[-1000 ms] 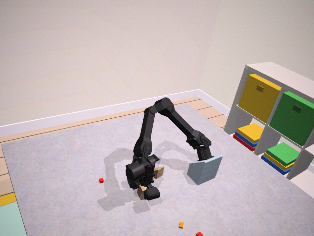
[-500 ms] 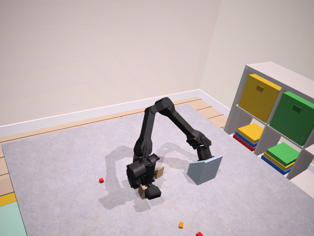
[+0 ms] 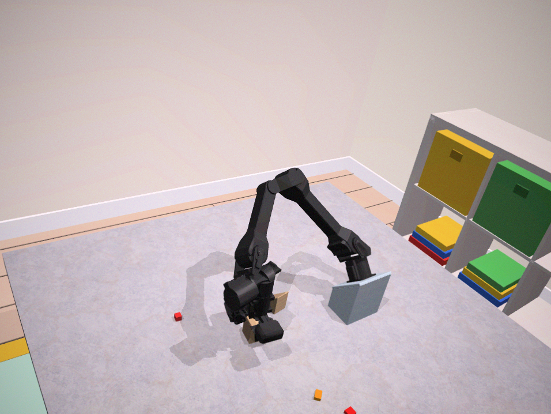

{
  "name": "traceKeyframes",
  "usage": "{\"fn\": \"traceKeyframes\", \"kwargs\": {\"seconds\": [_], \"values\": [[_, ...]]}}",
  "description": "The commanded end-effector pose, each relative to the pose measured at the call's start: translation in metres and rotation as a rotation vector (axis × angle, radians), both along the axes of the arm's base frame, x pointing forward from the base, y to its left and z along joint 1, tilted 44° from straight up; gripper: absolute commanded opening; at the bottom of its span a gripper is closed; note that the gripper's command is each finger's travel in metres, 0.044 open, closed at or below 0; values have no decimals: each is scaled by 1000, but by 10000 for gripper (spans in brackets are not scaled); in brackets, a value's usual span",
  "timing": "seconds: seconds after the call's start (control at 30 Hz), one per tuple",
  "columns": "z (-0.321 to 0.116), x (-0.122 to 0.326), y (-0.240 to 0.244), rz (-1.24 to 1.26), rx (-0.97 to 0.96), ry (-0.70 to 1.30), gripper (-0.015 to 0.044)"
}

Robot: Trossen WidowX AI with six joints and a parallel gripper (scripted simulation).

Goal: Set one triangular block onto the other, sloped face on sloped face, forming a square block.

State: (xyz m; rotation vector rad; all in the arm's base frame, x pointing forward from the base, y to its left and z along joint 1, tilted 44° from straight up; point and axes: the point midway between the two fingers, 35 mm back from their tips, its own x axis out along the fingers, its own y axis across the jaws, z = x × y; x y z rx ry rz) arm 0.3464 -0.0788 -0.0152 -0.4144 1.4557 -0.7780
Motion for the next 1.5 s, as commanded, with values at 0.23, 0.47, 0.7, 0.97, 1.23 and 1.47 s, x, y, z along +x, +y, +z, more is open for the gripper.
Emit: {"fn": "traceKeyframes", "kwargs": {"seconds": [0.23, 0.47, 0.7, 0.97, 1.23, 1.47], "values": [[0, 0, 0, -31, -1, -29, 0], [0, 0, 0, -159, -12, -151, 0], [0, 0, 0, -323, -25, -307, 0], [0, 0, 0, -461, -36, -439, 0], [0, -1, -1, -630, -50, -599, 0], [0, -1, -1, -759, -61, -722, 0]]}}
